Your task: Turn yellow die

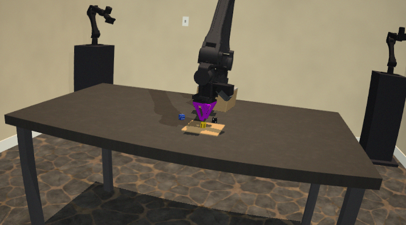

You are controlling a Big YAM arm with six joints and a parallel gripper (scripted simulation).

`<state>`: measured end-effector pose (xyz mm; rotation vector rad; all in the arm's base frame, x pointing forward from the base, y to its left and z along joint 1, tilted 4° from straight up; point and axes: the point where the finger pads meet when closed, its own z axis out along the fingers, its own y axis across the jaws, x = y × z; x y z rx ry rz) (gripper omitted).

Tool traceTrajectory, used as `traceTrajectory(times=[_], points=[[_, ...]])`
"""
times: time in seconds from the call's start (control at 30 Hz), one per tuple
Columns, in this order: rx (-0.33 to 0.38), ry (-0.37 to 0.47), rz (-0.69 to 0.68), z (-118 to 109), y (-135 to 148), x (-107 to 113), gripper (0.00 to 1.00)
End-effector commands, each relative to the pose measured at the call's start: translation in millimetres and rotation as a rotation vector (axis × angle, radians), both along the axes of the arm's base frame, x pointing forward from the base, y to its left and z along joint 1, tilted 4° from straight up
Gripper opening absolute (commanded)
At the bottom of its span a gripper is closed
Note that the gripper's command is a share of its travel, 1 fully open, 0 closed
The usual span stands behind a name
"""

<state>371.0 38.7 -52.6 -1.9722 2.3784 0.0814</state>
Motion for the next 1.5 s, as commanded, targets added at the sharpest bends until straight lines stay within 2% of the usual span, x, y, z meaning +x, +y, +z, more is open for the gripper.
traceTrajectory(times=[0.0,1.47], points=[[0.006,-0.015,-0.003,-1.8,3.4,4.4,0.34],[0.007,-0.023,-0.002,-0.8,3.9,5.9,0.34]])
